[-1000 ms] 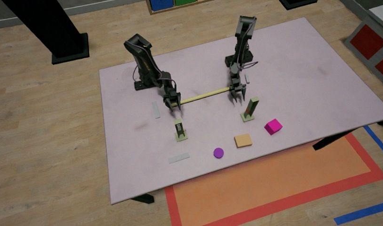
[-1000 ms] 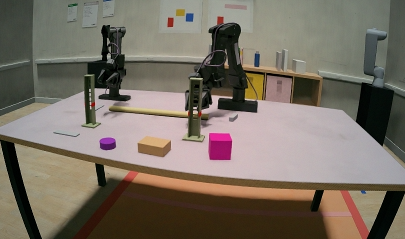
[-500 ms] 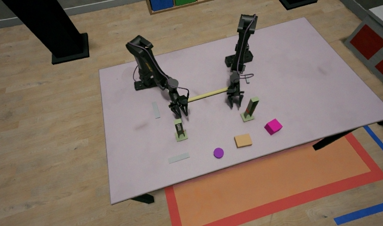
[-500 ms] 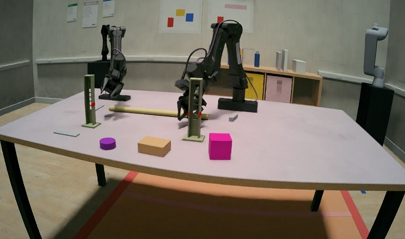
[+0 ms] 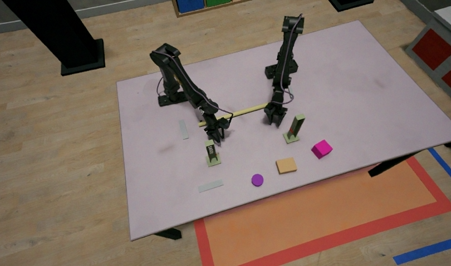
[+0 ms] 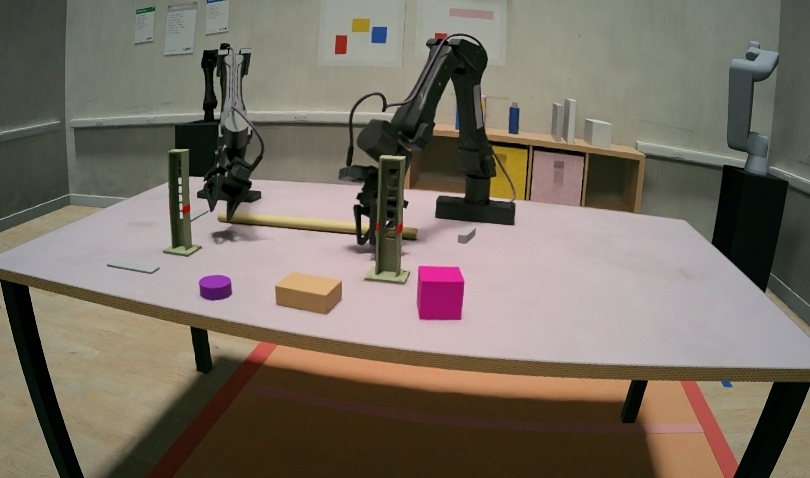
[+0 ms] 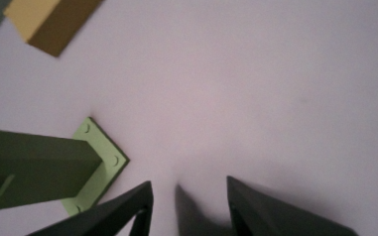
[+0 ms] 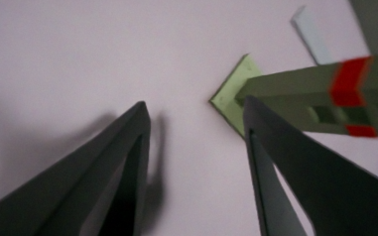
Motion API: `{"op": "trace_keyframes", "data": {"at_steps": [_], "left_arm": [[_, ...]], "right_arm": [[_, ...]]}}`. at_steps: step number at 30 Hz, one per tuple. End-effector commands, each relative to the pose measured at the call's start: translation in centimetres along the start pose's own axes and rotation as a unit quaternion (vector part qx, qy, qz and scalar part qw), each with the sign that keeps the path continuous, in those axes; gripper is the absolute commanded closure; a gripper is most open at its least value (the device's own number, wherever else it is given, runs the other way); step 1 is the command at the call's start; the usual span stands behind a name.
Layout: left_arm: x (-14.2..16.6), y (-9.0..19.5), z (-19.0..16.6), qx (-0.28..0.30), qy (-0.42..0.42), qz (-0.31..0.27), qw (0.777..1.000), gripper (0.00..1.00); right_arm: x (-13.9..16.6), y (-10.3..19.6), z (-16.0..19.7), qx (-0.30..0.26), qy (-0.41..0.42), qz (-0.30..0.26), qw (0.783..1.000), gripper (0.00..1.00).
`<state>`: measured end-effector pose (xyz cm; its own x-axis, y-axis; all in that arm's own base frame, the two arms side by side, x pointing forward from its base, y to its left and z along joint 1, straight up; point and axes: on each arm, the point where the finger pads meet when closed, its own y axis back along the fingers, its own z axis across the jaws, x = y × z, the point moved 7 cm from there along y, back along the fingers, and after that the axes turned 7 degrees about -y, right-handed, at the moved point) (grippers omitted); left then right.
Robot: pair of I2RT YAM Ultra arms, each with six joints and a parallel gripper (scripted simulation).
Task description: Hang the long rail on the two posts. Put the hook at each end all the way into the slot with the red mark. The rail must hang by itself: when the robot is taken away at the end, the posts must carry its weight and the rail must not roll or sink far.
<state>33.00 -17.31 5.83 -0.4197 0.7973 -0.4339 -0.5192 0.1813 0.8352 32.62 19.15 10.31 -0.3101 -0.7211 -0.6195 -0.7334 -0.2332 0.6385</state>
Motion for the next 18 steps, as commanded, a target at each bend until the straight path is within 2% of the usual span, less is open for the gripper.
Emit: {"op": "trace_keyframes", "data": {"at_steps": [1, 4, 6, 10, 18], "left_arm": [[0.1, 1.3, -0.2, 0.078, -0.053, 0.063, 0.994, 0.52], [0.4, 1.8, -1.0, 0.118, -0.081, 0.09, 0.986, 0.52], [0.4, 1.8, -1.0, 0.118, -0.081, 0.09, 0.986, 0.52], [0.7, 2.9, -1.9, 0.172, -0.115, 0.12, 0.971, 0.52], [0.9, 6.1, -3.1, 0.28, -0.17, 0.167, 0.93, 0.52]], "right_arm": [[0.0, -0.5, 0.3, -0.076, 0.057, 0.072, 0.993, 0.52], [0.3, -0.4, 0.6, -0.117, 0.083, 0.101, 0.984, 0.52], [0.3, -0.4, 0.6, -0.117, 0.083, 0.101, 0.984, 0.52], [0.9, 0.2, 1.2, -0.176, 0.115, 0.14, 0.968, 0.52], [1.5, 2.2, 2.0, -0.304, 0.17, 0.209, 0.914, 0.52]]}}
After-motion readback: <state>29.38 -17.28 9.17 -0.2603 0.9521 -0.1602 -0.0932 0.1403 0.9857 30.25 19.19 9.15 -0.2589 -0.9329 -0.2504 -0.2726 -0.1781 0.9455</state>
